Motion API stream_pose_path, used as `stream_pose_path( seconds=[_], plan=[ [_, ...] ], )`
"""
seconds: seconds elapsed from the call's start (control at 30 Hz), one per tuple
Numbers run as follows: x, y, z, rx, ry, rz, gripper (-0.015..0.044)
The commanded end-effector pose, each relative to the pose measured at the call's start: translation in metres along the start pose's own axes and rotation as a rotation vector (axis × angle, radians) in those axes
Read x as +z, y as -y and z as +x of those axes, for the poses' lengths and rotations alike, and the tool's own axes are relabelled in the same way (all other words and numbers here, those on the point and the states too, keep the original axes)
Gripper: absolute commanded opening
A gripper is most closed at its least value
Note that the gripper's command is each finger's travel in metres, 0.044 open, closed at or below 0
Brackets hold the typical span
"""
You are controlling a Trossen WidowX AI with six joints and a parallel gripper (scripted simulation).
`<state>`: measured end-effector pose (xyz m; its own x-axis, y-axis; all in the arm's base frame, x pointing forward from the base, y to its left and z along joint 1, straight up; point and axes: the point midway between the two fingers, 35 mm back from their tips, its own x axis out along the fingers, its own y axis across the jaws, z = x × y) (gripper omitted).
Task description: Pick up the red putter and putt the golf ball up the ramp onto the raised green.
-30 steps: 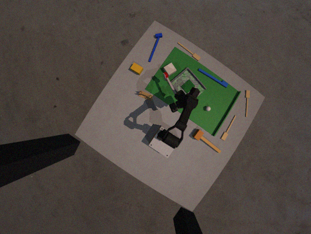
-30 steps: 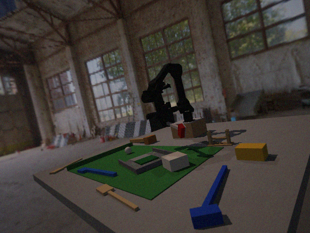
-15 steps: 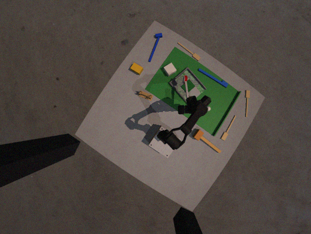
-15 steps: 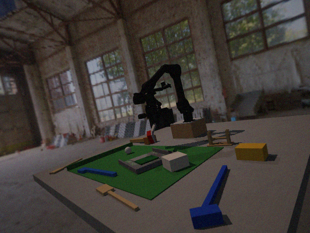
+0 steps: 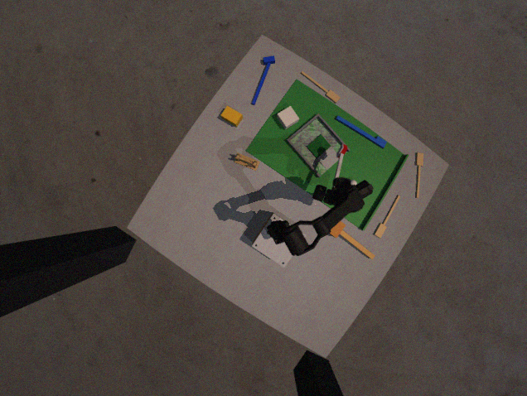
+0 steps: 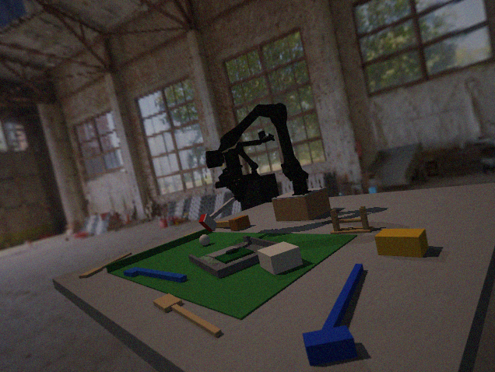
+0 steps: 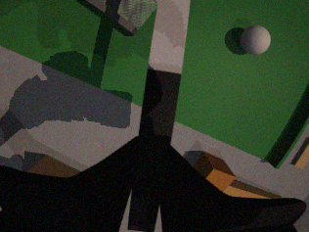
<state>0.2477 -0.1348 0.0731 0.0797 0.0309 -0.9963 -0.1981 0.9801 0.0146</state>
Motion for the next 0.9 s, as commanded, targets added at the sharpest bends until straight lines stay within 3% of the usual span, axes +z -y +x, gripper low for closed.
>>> stream_pose_path(
  seconds=[0.0,0.57,0.87],
  plan=[
    [-0.012,0.017,-0.003,-0.014,-0.007,0.102,0.0],
    [-0.083,0.07,-0.015,-0.057,-0.056,0.523,0.0],
    [-0.087,0.073,-0.004,-0.058,-0.058,0.54,0.0]
  ],
)
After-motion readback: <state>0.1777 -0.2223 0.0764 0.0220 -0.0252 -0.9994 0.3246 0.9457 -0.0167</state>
